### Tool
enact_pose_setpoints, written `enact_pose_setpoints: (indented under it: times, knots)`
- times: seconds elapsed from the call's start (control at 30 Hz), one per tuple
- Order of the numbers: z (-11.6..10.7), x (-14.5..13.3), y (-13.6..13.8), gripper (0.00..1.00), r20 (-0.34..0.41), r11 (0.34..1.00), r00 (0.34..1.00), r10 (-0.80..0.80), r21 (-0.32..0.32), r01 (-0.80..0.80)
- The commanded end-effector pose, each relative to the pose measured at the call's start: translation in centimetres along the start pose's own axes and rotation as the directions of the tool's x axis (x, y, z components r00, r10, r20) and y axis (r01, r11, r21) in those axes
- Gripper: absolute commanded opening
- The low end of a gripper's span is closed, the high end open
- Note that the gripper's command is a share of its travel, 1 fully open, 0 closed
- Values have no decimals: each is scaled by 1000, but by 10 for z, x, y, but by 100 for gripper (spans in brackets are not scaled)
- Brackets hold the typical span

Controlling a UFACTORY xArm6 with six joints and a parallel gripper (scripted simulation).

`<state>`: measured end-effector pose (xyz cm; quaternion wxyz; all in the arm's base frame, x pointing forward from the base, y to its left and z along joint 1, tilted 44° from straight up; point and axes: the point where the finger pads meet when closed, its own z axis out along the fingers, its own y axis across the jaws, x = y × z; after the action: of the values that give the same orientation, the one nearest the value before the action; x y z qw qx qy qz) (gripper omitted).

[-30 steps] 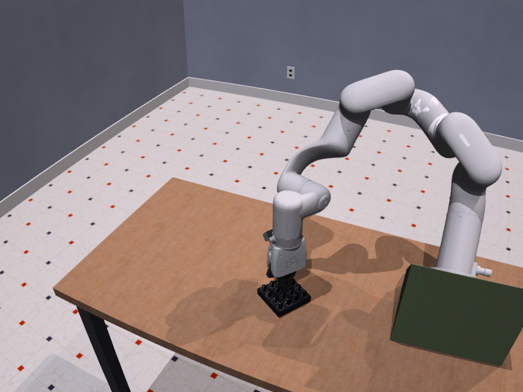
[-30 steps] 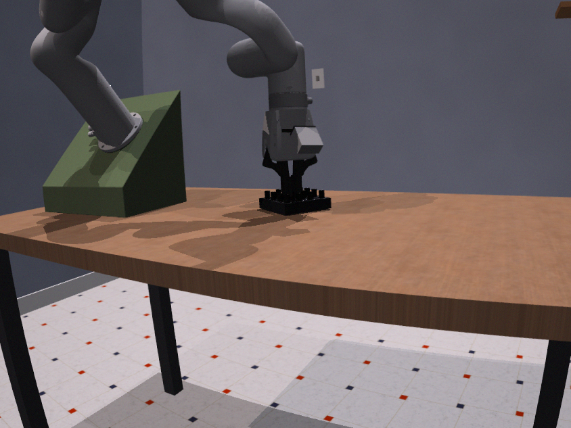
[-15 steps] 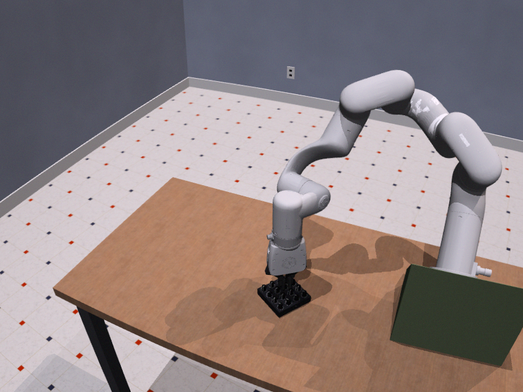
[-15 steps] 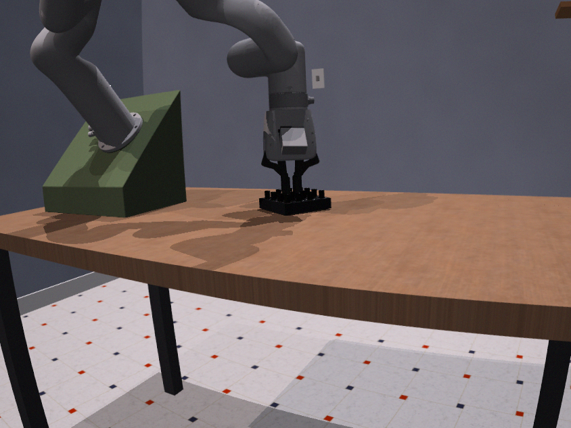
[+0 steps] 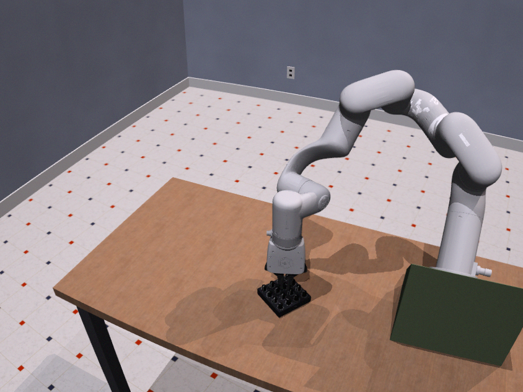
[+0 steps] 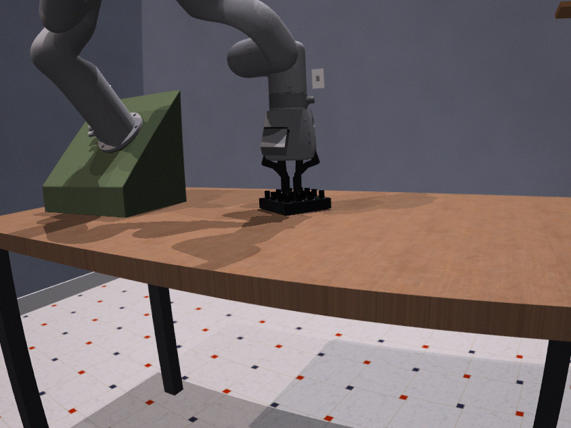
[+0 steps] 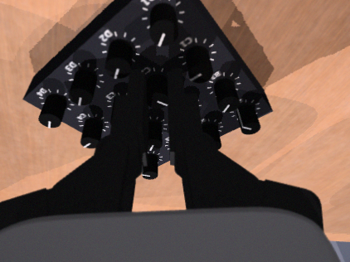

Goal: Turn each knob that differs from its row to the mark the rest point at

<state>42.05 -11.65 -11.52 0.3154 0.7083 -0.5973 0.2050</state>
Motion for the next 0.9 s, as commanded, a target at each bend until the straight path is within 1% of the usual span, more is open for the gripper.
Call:
enact_pose_setpoints:
  times: [0.0,0.03,0.23,0.53,0.6,0.87]
  knots:
    - [-1,0,-1,8,-3,995,995,102,9,-102]
    - [-1,0,-1,8,-3,995,995,102,9,-102]
    - [-1,0,-1,8,-2,965,965,261,9,-261]
    - [-1,0,-1,8,0,882,882,472,10,-472]
    - [-1,0,-1,8,0,882,882,472,10,-472]
    - [-1,0,-1,8,2,787,787,617,9,-617]
